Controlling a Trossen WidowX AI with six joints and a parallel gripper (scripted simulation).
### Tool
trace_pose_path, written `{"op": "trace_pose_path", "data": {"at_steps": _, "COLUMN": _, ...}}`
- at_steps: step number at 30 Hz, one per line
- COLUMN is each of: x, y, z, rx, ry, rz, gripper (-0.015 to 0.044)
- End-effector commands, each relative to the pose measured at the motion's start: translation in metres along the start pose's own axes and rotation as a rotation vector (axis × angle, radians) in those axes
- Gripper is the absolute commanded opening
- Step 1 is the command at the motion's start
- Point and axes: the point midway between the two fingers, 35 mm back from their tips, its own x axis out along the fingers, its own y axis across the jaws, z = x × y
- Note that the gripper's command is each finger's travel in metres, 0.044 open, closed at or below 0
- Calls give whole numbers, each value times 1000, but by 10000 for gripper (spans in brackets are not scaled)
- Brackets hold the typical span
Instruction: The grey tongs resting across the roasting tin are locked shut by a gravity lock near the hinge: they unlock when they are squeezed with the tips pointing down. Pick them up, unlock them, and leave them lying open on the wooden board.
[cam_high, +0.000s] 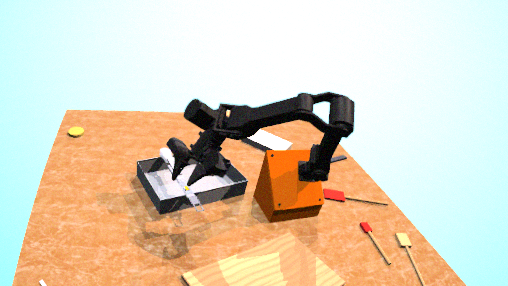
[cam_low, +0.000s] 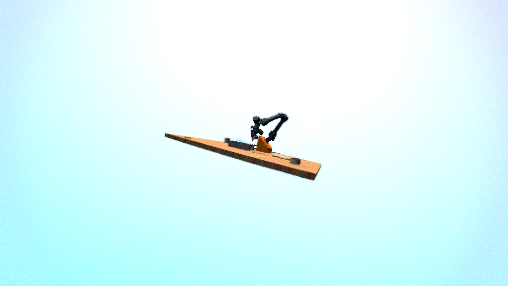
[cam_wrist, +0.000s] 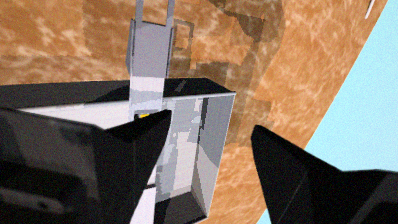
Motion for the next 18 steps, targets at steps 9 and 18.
{"op": "trace_pose_path", "data": {"at_steps": 9, "x": -19, "y": 41, "z": -49, "rx": 22, "ry": 23, "rz": 25, "gripper": 260}}
{"op": "trace_pose_path", "data": {"at_steps": 18, "x": -22, "y": 47, "z": -41, "rx": 22, "ry": 23, "rz": 26, "gripper": 260}}
